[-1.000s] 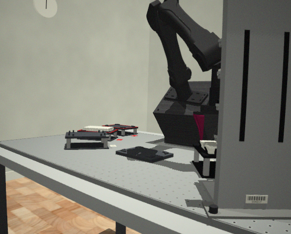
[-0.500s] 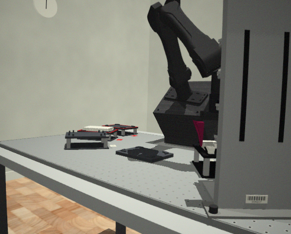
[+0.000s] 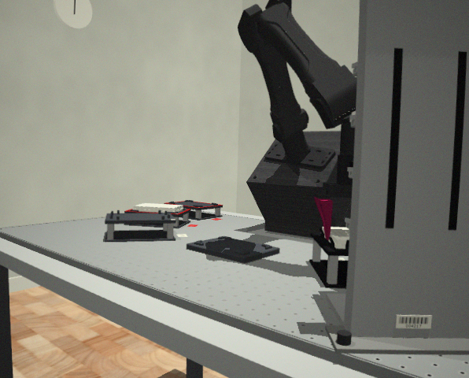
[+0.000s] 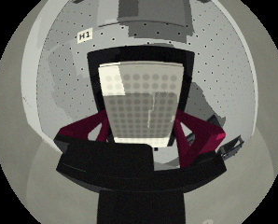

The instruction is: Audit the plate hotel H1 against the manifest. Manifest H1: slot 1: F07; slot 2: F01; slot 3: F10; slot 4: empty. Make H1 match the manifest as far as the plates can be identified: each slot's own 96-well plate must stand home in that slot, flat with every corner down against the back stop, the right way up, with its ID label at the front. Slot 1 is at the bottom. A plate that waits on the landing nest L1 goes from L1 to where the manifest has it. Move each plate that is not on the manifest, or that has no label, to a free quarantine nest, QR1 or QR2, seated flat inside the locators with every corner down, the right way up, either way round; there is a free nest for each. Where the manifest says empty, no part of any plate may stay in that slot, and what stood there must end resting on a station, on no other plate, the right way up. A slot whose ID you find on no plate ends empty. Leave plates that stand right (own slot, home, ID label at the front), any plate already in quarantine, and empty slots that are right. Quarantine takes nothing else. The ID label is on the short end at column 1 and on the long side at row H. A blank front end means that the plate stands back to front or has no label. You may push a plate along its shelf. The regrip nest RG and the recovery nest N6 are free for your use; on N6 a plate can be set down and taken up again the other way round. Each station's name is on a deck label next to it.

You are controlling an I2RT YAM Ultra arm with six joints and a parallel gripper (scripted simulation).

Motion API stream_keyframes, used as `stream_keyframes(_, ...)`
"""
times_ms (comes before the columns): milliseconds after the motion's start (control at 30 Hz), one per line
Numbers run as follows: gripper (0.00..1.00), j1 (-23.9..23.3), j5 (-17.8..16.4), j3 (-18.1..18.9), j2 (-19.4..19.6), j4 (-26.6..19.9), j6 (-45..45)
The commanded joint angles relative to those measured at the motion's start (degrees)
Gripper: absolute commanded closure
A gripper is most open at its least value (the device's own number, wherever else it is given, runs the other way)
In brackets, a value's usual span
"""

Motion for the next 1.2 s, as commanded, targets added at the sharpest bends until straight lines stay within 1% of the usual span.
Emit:
stream_keyframes(0, 0.14, 0.2, 0.1, 0.1, -0.4, 0.2, -0.1)
stream_keyframes(467, 0.14, 0.2, 0.1, 0.1, -0.4, 0.2, -0.1)
stream_keyframes(1167, 0.14, 1.9, 0.8, 0.8, -2.8, -3.8, 1.7)
